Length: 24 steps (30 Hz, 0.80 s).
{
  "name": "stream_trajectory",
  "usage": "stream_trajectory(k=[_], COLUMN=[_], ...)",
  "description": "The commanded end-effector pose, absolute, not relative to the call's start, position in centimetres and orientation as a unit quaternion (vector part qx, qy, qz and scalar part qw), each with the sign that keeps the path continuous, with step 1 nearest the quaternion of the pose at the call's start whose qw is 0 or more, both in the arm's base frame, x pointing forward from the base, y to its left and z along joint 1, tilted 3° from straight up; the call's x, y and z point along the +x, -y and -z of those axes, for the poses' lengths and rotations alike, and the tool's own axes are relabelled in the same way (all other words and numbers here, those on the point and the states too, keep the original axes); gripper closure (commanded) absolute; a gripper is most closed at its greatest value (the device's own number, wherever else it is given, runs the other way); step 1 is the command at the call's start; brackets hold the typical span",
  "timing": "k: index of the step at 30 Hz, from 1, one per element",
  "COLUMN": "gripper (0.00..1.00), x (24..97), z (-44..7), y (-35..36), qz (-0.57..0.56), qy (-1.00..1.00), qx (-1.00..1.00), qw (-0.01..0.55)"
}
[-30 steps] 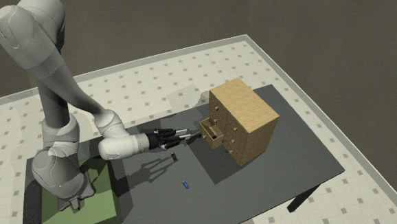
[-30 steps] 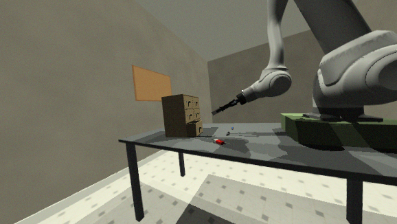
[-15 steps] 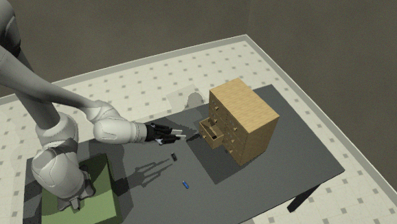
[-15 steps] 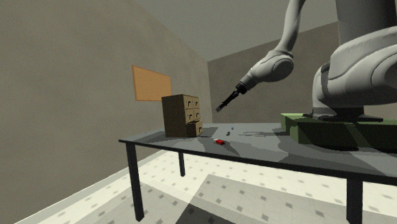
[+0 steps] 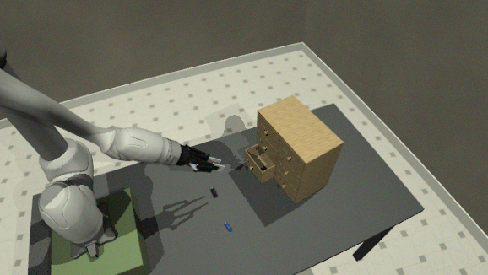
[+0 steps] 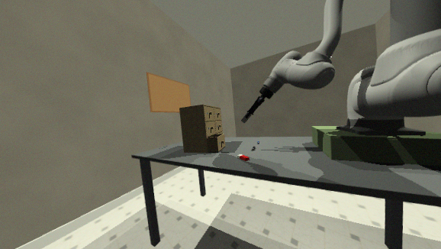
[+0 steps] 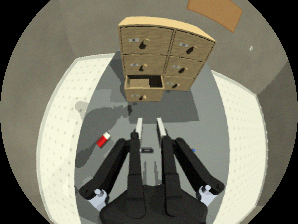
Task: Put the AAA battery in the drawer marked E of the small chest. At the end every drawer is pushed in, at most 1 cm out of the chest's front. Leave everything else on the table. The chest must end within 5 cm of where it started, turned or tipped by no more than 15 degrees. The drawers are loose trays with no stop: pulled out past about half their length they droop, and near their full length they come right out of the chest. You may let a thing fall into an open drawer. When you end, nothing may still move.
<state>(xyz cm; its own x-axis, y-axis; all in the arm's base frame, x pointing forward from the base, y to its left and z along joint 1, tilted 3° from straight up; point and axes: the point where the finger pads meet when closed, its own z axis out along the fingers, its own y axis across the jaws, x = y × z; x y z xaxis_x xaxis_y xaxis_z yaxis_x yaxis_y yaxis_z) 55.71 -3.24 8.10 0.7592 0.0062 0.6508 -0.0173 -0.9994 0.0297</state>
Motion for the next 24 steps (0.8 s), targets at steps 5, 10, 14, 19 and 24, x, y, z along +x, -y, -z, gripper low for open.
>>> stream_trajectory(k=[5, 10, 14, 19, 24], gripper=[0.8, 0.8, 0.8, 0.8, 0.8], x=[55.1, 54.3, 53.0, 52.1, 50.9], z=[-8.7, -9.6, -11.0, -12.0, -13.3], y=[3.3, 3.3, 3.4, 3.5, 3.6], qz=[-0.286, -0.235, -0.203, -0.193, -0.152], qy=[-0.008, -0.01, -0.005, 0.001, 0.007], qx=[0.958, 0.972, 0.979, 0.981, 0.987], qw=[-0.019, -0.019, 0.003, 0.022, 0.044])
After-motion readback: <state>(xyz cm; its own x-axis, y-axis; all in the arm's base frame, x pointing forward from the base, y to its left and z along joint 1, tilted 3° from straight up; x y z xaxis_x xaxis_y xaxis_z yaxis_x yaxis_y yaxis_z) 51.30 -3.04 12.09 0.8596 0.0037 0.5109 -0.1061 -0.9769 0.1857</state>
